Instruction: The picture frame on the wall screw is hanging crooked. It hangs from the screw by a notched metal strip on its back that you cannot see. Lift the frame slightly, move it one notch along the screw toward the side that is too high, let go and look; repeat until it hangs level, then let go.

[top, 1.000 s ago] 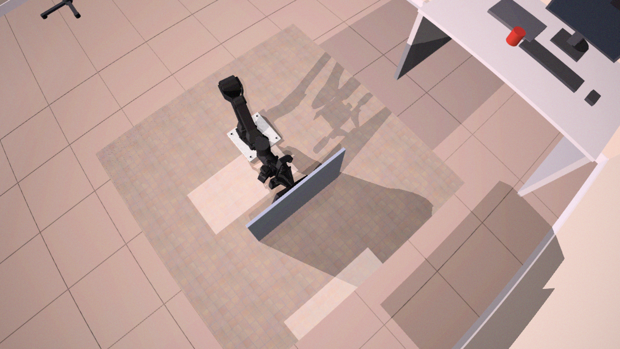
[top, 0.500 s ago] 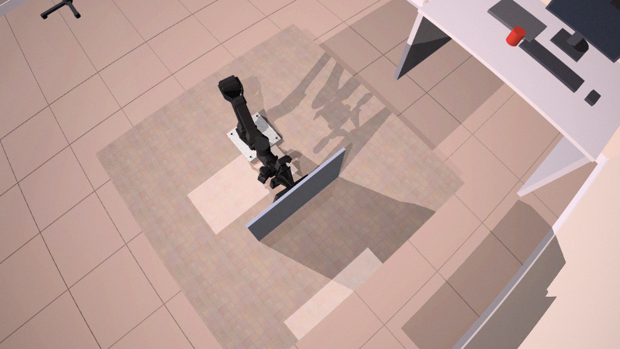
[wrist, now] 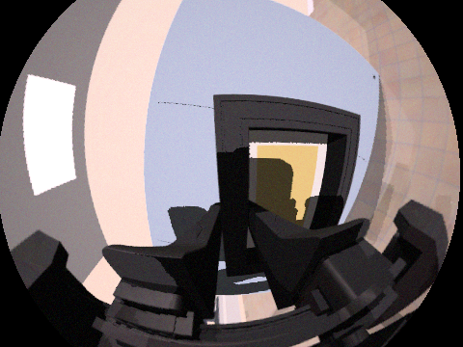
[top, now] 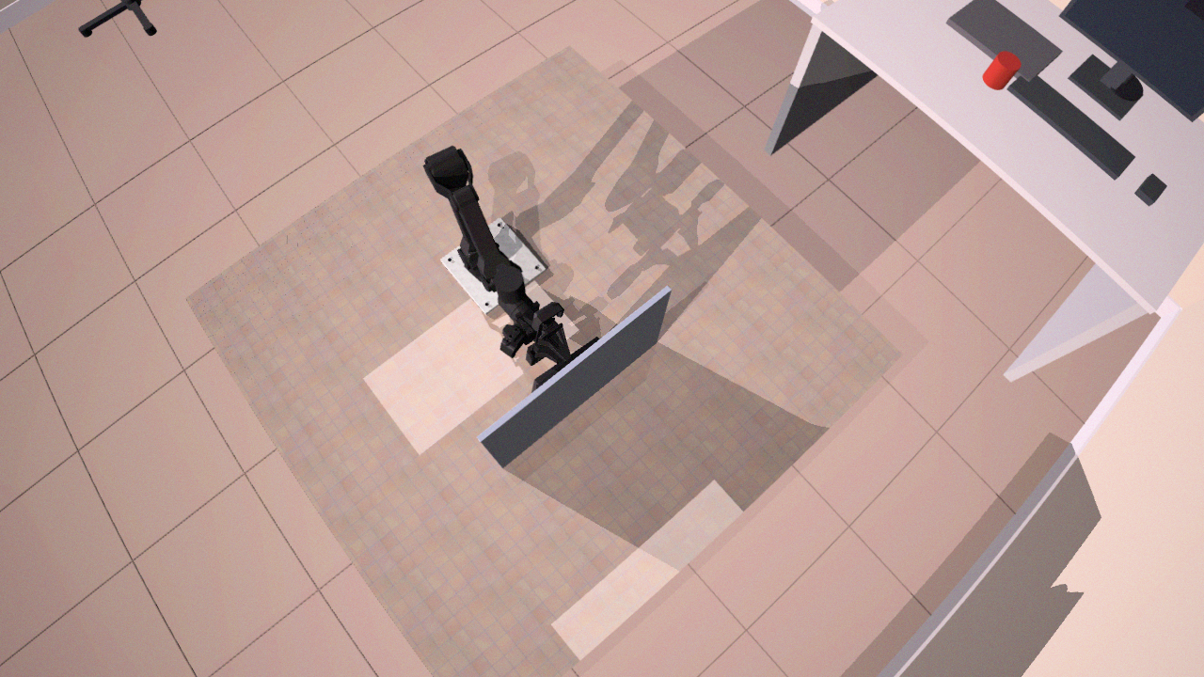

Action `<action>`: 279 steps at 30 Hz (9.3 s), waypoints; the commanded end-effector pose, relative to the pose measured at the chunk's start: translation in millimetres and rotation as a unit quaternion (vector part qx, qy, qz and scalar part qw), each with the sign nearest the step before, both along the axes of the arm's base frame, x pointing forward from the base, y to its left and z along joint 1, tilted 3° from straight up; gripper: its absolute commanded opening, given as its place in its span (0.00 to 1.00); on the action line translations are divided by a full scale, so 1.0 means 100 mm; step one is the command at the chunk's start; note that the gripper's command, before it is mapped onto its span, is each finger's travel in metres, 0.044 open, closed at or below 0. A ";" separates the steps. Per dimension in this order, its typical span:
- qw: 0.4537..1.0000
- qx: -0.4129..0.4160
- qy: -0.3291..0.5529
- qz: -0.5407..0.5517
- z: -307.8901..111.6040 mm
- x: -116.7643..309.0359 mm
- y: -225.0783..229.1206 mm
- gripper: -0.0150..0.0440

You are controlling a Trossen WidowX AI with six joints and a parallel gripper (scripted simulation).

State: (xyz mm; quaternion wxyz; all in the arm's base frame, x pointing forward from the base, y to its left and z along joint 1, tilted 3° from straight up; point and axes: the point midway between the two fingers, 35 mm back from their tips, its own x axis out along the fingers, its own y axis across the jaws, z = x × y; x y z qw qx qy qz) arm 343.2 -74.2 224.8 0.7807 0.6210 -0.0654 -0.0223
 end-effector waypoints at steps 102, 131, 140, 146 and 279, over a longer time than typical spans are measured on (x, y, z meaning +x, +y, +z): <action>0.993 -0.114 0.015 -0.006 0.44 -1.24 0.22 0.69; 0.993 -0.114 0.015 -0.006 0.44 -1.24 0.22 0.69; 0.993 -0.114 0.015 -0.006 0.44 -1.24 0.22 0.69; 0.993 -0.114 0.015 -0.006 0.44 -1.24 0.22 0.69; 0.998 -0.056 0.002 -0.002 -0.02 -0.01 0.01 0.69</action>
